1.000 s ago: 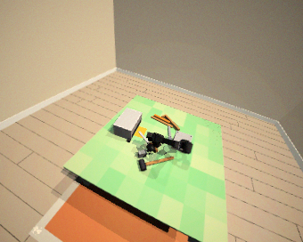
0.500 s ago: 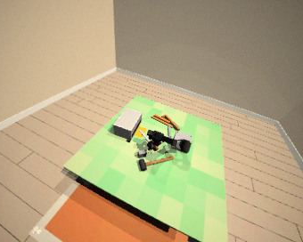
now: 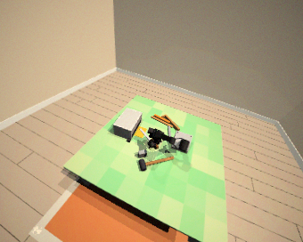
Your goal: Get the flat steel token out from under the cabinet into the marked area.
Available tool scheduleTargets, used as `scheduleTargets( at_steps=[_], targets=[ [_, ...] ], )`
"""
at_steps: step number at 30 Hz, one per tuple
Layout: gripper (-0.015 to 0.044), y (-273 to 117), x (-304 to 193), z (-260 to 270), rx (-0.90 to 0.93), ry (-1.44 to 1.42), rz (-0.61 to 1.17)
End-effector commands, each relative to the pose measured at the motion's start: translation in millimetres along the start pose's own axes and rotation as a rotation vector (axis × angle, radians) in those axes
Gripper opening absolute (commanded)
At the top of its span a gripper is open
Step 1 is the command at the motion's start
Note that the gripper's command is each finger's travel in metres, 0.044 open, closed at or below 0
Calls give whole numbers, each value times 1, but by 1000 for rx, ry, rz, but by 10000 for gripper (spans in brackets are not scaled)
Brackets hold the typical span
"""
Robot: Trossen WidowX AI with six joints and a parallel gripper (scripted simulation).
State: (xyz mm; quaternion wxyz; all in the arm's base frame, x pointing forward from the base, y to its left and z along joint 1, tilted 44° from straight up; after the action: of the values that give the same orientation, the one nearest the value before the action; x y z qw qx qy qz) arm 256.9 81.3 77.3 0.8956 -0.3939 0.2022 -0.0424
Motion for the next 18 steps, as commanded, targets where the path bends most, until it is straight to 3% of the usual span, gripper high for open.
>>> scheduleTargets(
  at_steps=[1, 18],
  targets=[
    [0, -1, 3, -5, 1, 1, -4],
    [0, -1, 16, -24, 0, 1, -5]
  ],
)
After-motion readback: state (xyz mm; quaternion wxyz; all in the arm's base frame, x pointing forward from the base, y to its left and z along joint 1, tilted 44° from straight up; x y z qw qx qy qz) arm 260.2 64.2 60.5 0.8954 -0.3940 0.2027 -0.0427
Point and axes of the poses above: the point midway between the two fingers, 35 mm back from their tips, its own y axis out along the fingers, its own z axis across the jaws, x = y × z, the point moved 6 cm from there along -y, back along the fingers, and after that the axes turned 7 degrees about -y, right-handed, at the moved point
